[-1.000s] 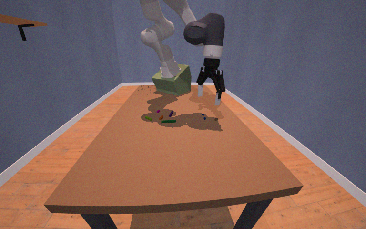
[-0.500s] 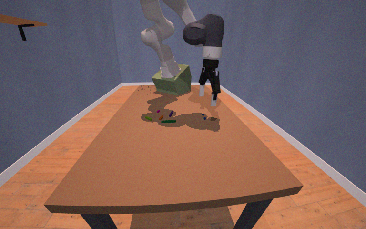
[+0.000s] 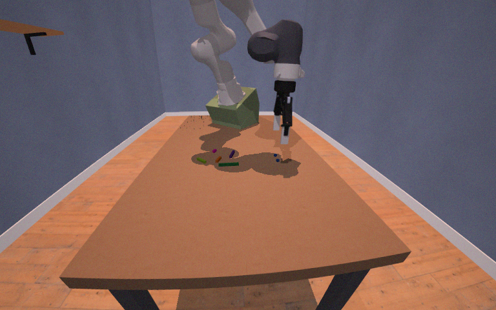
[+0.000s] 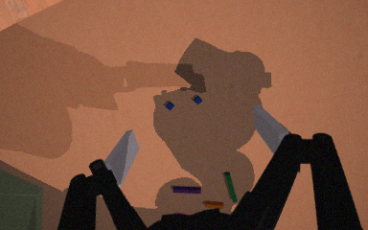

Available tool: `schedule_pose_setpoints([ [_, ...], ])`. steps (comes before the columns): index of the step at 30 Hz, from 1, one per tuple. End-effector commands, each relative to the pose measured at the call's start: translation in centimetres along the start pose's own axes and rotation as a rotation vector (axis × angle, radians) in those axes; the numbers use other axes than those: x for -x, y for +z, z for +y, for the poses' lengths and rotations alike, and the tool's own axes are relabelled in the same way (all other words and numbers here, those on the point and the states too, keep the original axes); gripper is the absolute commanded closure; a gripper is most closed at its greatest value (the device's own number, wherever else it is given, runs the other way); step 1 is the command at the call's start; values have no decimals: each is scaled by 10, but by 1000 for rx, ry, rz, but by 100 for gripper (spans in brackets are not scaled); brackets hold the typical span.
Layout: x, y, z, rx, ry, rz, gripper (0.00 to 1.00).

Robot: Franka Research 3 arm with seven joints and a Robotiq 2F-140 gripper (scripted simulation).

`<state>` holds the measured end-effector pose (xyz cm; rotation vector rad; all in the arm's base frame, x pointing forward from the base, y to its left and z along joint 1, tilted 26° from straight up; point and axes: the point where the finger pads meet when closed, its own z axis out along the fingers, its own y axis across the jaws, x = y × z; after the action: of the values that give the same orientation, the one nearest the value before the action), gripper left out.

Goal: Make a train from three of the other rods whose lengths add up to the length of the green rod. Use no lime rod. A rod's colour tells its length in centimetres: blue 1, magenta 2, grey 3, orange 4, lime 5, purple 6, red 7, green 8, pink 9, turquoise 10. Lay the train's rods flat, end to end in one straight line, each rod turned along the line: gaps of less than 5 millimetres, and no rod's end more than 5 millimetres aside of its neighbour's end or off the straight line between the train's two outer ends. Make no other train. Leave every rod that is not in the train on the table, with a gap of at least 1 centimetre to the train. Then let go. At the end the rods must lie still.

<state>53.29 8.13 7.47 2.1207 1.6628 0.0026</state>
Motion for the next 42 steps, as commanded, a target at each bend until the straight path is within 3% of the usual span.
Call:
schedule_pose_setpoints([
  [1,-2,-1,-1,19,166,0,0],
  [42,1,4,-10,19,792,6,0],
])
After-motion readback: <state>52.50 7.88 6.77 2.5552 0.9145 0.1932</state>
